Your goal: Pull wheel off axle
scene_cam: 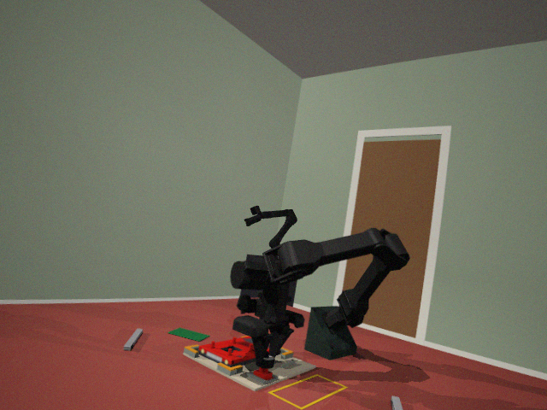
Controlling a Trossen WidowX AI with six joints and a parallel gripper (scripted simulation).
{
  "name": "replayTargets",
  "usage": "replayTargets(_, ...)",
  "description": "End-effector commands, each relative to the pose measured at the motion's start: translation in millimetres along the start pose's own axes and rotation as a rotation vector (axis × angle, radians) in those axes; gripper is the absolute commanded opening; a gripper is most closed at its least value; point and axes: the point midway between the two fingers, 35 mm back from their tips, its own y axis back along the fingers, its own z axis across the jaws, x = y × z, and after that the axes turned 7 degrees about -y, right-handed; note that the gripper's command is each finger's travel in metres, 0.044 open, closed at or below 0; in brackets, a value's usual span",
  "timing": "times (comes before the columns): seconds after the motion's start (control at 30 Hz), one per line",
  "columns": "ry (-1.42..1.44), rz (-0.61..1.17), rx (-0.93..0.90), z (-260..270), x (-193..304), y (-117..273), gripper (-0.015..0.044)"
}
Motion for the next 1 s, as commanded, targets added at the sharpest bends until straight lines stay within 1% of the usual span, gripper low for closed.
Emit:
replayTargets(0.0,-0.015,-0.002,-0.013,-0.7,-2.6,10.3,0.0)
replayTargets(0.97,-0.016,-0.001,-0.015,-0.8,-2.8,19.8,0.0)
